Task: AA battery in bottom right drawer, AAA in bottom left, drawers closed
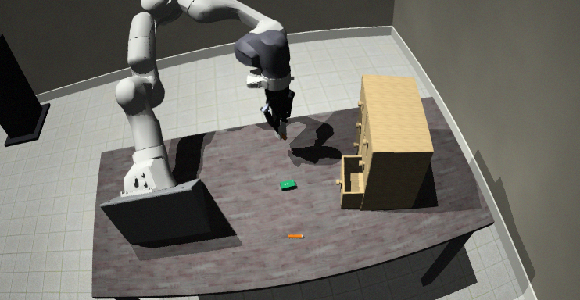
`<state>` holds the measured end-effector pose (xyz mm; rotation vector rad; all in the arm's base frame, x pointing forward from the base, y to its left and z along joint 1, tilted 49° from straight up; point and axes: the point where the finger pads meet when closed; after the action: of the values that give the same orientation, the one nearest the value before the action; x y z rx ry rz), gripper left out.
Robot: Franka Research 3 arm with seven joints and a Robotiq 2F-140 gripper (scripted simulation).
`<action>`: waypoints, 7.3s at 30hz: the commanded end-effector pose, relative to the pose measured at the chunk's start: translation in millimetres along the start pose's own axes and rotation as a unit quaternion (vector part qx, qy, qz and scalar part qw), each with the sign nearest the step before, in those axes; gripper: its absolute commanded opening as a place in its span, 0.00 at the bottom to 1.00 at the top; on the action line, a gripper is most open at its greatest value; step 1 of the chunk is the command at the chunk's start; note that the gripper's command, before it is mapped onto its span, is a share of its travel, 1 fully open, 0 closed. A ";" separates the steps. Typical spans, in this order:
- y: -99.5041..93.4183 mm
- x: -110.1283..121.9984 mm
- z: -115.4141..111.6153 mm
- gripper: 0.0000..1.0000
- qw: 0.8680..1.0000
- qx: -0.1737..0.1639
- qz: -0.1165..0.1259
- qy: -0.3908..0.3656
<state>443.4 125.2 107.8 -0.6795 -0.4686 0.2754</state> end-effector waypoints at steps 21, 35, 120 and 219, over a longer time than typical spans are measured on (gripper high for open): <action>-1.6 -2.6 -12.3 0.06 0.986 -0.001 0.002 -0.164; -2.0 -4.3 -21.6 0.06 0.959 -0.001 0.003 -0.284; -2.9 -20.1 -82.6 0.06 0.435 0.002 0.005 -0.900; -19.8 -41.5 -142.1 0.06 -0.381 0.001 -0.001 -0.924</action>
<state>481.8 21.3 6.9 -0.5765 1.7961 -0.6115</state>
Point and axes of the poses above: the point where the finger pads meet when closed, its own y axis out along the fingers, its own x axis across the jaws, z = x × y, and after that the axes turned 3 degrees about y, right-handed
